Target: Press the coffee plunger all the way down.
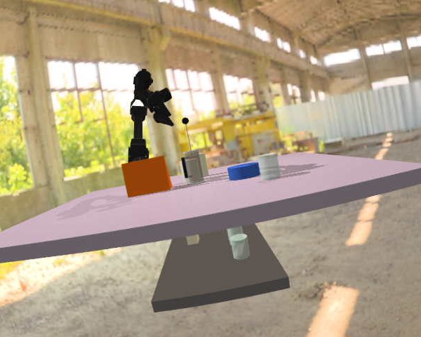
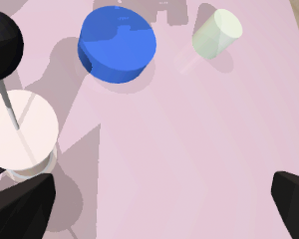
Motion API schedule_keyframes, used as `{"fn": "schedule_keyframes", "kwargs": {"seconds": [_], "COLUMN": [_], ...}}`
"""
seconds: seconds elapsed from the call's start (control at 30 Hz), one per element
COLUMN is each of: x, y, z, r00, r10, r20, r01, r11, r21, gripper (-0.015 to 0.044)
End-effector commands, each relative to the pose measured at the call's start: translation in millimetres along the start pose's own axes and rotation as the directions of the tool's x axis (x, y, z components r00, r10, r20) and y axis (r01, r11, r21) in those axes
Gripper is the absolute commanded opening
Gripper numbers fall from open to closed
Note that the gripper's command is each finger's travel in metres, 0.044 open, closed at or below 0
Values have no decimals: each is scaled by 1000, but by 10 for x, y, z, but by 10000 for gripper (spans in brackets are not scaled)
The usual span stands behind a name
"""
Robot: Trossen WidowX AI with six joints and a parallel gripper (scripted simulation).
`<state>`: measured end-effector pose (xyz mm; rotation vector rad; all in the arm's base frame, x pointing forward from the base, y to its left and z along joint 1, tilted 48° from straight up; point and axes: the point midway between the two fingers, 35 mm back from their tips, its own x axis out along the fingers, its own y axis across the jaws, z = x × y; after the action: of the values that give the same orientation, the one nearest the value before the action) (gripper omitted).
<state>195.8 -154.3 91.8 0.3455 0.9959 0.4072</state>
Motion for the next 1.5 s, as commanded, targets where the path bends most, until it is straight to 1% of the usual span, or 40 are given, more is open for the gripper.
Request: {"fn": "schedule_keyframes", "kwargs": {"seconds": [0.0, 0.07, 0.17, 0.47, 0.77, 1.47], "x": [-541, -648, -628, -177, -151, 135], "y": [308, 361, 377, 554, 561, 623], "z": [491, 583, 573, 252, 260, 412], "r00": [944, 922, 916, 867, 867, 867], "r10": [125, 139, 145, 199, 198, 197], "r20": [304, 360, 374, 458, 458, 458], "r01": [-185, -223, -235, -305, -305, -303], "r11": [967, 953, 950, 937, 937, 937], "r21": [178, 206, 206, 171, 171, 171], "gripper": [440, 440, 440, 440, 440, 440]}}
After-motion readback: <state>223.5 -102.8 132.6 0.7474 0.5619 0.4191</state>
